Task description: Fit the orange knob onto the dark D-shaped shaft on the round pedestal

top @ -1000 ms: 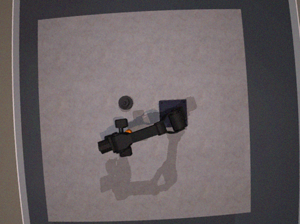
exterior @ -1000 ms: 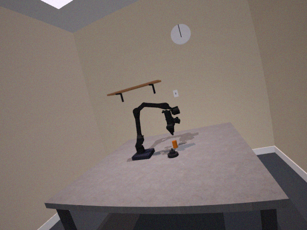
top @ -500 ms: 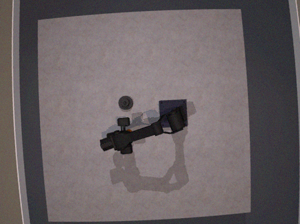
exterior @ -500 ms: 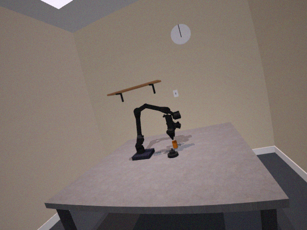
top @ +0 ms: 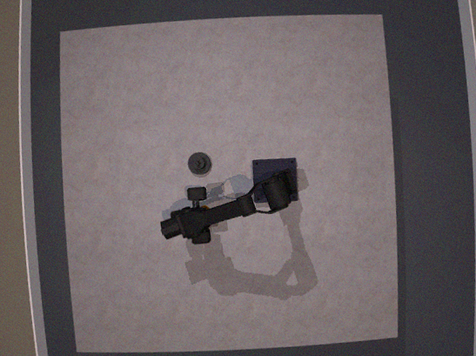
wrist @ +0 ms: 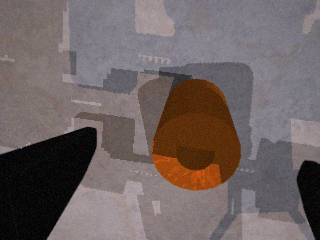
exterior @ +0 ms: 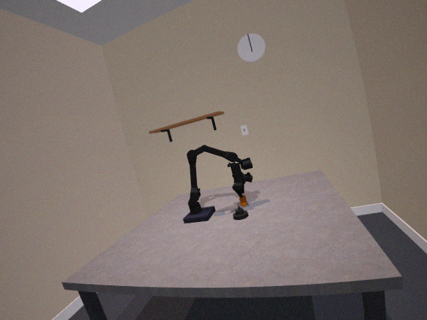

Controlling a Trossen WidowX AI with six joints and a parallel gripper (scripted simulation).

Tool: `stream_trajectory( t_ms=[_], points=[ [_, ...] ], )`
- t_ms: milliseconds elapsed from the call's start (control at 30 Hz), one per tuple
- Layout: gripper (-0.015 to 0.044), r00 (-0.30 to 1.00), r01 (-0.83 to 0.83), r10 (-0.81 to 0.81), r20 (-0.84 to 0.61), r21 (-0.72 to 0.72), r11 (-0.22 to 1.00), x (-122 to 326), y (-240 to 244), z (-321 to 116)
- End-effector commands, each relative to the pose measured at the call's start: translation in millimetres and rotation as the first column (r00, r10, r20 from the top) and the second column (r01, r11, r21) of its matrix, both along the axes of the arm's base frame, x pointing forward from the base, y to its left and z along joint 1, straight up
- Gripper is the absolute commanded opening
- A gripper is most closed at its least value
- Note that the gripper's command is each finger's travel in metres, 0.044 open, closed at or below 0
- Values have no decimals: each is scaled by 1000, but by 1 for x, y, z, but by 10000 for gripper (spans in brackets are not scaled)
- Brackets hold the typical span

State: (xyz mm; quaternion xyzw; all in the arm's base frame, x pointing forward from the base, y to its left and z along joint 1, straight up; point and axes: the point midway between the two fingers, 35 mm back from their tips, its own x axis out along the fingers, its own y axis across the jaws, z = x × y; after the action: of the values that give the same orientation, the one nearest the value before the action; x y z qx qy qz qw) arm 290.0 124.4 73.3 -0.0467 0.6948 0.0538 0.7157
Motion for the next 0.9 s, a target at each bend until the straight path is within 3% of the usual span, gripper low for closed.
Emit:
stream_trajectory(
  t_ms=[0,867],
  points=[
    [440,1000,3,-3,-10,-7,1000,-1,-1,-9],
    [440,1000,3,-3,-10,-7,1000,-2,-1,-51]
  ],
)
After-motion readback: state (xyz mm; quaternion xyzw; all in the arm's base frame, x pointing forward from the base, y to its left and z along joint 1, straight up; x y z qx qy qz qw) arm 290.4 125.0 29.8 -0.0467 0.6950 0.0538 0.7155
